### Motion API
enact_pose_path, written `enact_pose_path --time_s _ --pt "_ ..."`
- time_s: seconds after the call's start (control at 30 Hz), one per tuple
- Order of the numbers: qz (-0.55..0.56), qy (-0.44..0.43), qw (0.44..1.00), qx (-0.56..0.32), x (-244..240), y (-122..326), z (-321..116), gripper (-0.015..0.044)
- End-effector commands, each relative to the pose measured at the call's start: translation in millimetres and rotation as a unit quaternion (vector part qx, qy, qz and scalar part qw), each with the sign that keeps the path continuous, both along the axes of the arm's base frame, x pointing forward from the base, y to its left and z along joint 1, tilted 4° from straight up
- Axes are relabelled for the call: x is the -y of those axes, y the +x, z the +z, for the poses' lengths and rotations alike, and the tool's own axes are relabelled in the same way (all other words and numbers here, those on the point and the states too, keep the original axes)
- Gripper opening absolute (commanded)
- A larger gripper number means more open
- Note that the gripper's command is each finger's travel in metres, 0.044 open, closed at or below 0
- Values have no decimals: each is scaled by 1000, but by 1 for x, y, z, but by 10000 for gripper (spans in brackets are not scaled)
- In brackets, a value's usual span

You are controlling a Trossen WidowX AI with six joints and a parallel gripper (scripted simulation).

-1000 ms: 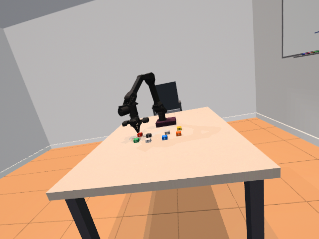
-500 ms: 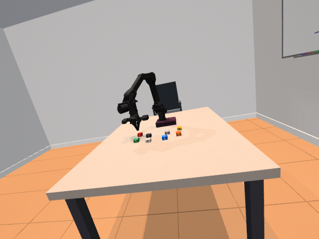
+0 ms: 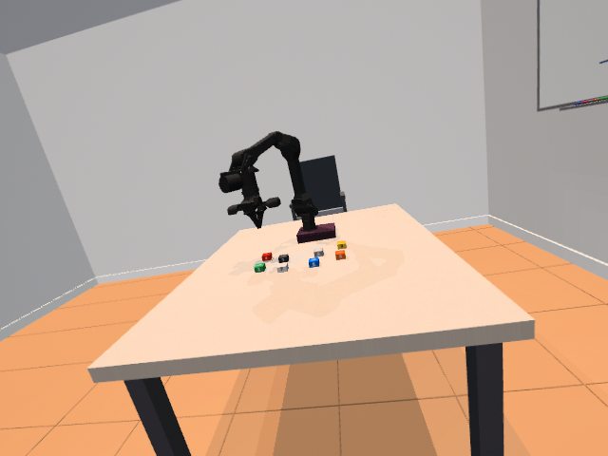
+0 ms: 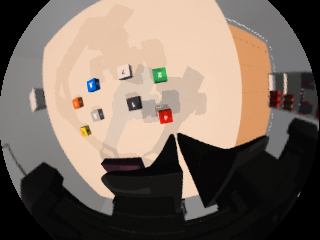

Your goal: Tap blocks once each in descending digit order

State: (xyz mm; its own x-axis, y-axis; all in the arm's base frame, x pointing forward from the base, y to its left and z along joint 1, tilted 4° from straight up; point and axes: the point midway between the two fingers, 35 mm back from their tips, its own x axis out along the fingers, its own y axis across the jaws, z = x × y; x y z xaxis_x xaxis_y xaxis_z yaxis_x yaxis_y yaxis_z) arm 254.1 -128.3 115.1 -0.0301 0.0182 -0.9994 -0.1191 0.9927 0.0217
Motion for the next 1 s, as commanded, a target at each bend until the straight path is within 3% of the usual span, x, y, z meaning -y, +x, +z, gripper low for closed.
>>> enact_pose_path --time_s 0.0,0.3,0.6,0.83,0.97 --pt "6 1 1000 2 -39 14 4 20" --pt "6 7 1000 5 -165 21 9 20" --pt "6 14 1000 0 -280 -27 13 20" --pt "6 15 1000 -2 -296 -40 12 20" --pt "6 16 1000 -2 -300 -39 -35 20"
